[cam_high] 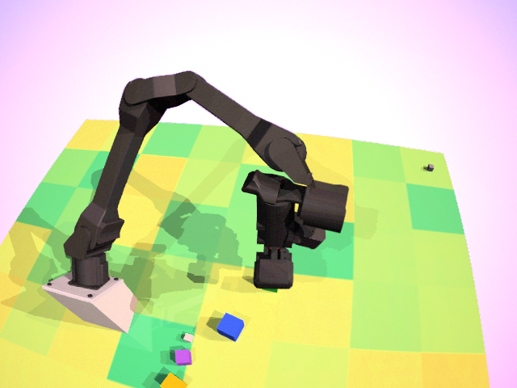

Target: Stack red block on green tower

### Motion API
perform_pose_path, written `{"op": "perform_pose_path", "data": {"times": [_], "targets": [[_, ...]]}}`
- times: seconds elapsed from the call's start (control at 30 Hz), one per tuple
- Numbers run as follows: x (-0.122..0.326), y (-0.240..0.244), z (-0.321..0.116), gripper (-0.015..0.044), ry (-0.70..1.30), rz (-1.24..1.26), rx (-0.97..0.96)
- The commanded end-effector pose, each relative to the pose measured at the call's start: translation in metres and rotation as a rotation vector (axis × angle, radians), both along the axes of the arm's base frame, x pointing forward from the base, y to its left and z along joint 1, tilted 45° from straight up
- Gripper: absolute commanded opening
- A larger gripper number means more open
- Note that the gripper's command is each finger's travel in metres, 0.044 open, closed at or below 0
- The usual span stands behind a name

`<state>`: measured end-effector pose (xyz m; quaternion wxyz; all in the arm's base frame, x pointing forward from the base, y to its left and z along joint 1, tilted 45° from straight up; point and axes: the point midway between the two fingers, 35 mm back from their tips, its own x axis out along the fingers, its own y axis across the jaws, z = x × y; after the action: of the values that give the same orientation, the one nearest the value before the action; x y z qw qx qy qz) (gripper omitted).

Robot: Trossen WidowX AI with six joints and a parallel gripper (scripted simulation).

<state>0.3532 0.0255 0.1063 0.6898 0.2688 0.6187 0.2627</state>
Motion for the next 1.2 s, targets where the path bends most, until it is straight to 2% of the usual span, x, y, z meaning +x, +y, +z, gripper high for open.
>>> {"op": "perform_pose_path", "data": {"times": [0.0, 0.47, 1.17], "targets": [[-0.001, 0.007, -0.003, 0.0000, 0.004, -0.008, 0.006], [0.003, 0.036, -0.034, 0.0000, 0.004, -0.008, 0.008], [0.003, 0.036, -0.035, 0.0000, 0.004, -0.008, 0.008]]}}
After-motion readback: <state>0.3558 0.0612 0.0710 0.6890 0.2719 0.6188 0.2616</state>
